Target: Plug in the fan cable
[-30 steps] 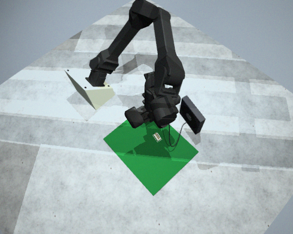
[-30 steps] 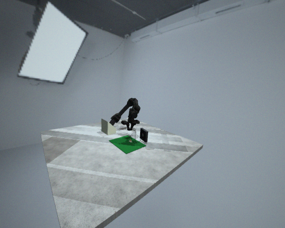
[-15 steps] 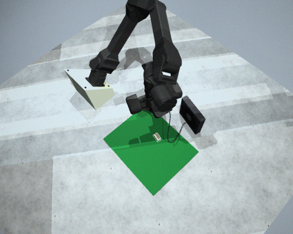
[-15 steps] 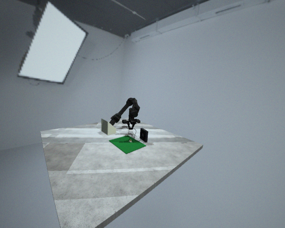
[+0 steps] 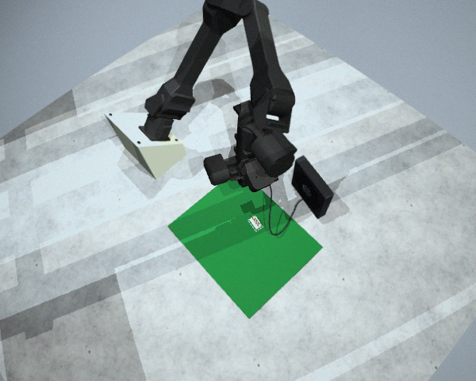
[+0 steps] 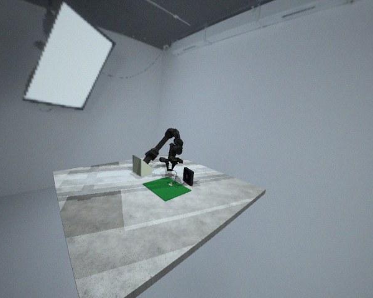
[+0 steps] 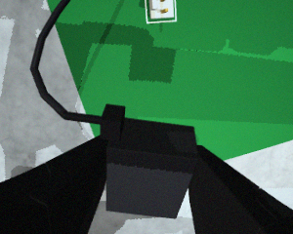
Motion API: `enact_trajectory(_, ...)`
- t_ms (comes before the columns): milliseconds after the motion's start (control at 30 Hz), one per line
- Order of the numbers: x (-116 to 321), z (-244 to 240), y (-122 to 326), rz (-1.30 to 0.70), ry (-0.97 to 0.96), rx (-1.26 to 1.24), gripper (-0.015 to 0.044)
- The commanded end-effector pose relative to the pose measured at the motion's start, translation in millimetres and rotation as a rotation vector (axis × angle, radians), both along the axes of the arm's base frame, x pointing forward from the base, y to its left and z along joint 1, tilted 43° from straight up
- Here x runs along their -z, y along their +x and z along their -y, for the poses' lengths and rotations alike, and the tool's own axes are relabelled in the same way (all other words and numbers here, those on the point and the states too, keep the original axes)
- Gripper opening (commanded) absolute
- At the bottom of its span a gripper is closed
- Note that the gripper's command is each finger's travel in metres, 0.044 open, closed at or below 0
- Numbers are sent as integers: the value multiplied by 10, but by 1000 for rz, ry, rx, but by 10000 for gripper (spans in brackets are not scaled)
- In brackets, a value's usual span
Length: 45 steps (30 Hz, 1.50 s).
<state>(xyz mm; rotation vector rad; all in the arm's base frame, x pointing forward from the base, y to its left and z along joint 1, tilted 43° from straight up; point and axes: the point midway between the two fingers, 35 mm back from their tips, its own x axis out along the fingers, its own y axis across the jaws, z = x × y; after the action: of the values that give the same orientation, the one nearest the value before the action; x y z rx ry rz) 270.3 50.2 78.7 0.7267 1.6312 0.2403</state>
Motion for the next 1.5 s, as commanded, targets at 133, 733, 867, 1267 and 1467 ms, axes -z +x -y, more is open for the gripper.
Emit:
enact_trajectory(133, 111, -34, -60, 16, -92, -3, 0)
enact_trajectory(733, 318, -96, -102, 140, -325, 29, 0)
enact_trajectory(867, 347, -106, -102, 176, -369, 46, 0)
enact_trajectory(1267, 394, -138, -88, 300, -477, 117, 0)
enact_trajectory(1467, 396, -156, -80, 368, -517, 163, 0)
